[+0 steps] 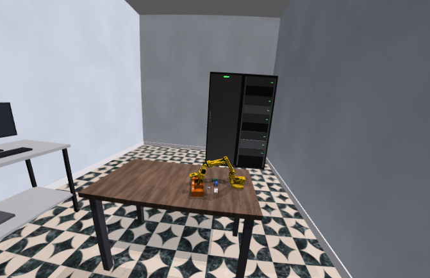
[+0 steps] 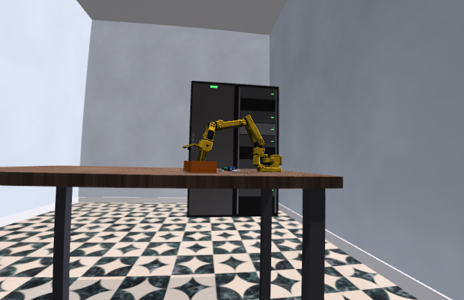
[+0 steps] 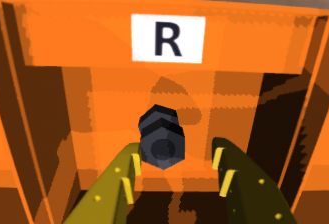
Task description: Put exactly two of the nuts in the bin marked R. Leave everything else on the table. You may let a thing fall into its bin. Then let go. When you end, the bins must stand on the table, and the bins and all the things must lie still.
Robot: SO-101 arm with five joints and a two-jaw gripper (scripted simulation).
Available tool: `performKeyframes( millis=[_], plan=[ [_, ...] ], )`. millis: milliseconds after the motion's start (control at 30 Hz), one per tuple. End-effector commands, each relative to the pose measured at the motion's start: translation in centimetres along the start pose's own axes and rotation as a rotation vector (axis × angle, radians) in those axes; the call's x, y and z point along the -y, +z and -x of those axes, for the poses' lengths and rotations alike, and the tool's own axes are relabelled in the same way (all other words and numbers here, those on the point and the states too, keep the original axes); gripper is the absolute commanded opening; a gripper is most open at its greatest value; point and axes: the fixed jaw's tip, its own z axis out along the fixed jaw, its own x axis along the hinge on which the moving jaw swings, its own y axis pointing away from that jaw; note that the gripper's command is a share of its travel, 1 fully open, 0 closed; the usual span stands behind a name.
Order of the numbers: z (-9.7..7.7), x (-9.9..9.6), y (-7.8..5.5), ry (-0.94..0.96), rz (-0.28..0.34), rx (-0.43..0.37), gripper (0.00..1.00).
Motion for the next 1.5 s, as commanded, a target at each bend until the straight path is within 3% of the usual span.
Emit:
performKeyframes(
  millis=[0, 233, 867, 1467],
  plan=[
    [0.9, -0.2, -1.0, 0.003, 0.003, 0.057, 0.17],
    [1.0, -0.2, -1.6, 0.003, 0.003, 0.057, 0.17],
    [0.9, -0.2, -5.8, 0.003, 0.003, 0.057, 0.17],
    [0.9, -0.2, -6.0, 0.003, 0.003, 0.057, 0.17]
  ],
)
